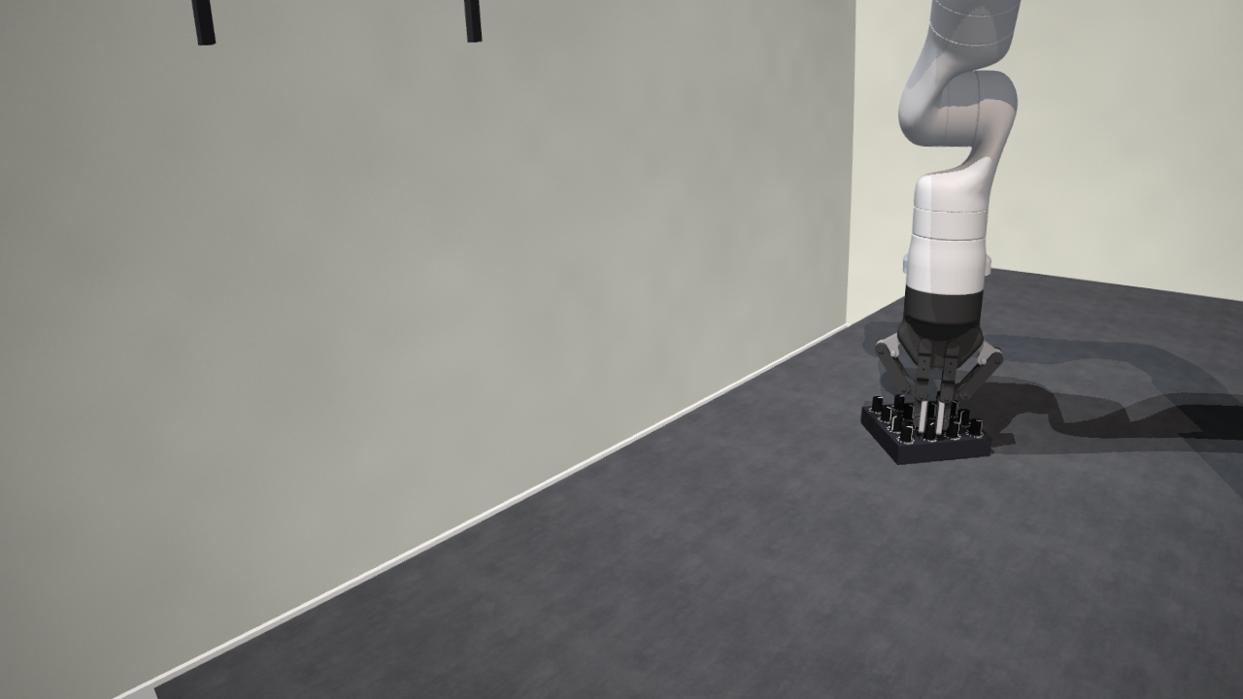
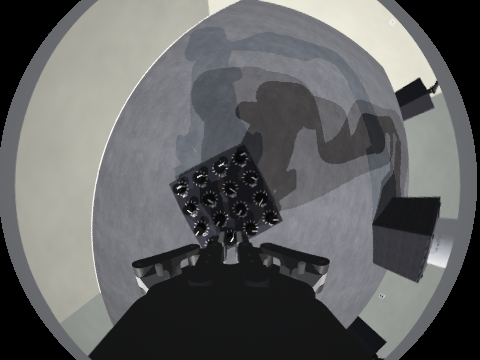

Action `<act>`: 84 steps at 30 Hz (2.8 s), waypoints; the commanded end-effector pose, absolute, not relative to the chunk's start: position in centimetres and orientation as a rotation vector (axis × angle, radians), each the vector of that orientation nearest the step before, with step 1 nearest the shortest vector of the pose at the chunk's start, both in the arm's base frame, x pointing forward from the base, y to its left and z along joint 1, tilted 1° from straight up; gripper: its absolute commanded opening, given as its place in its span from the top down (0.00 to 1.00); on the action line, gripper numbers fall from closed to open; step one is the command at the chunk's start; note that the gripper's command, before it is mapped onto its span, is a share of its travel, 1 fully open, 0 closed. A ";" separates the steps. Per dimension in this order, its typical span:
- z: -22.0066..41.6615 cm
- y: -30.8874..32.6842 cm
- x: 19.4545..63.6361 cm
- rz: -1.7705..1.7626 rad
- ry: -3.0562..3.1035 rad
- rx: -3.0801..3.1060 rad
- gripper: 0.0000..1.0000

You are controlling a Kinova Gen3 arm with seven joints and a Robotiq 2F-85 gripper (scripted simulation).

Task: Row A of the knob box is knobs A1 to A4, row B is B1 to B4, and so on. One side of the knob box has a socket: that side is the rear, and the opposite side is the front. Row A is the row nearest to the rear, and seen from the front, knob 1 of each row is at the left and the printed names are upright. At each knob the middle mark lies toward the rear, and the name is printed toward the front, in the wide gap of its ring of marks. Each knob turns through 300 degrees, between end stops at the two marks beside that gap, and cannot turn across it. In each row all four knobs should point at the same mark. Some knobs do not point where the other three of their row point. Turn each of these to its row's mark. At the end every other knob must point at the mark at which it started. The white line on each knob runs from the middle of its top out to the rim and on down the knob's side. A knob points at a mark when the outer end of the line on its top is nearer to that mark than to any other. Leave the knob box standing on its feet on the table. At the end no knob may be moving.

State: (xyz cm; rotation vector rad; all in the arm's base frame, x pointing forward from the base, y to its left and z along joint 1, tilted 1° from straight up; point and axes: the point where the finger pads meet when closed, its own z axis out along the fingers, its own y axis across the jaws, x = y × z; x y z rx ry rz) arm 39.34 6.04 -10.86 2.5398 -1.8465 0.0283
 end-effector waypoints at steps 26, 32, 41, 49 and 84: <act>-10.9 6.0 39.4 0.029 -2.373 2.061 0.92; -10.9 6.0 39.4 0.029 -2.447 1.974 0.92; -10.9 6.0 39.4 0.028 -2.594 1.779 0.92; -10.9 6.0 39.4 0.028 -2.675 1.656 0.92; -10.9 6.0 39.4 0.027 -2.896 1.236 0.92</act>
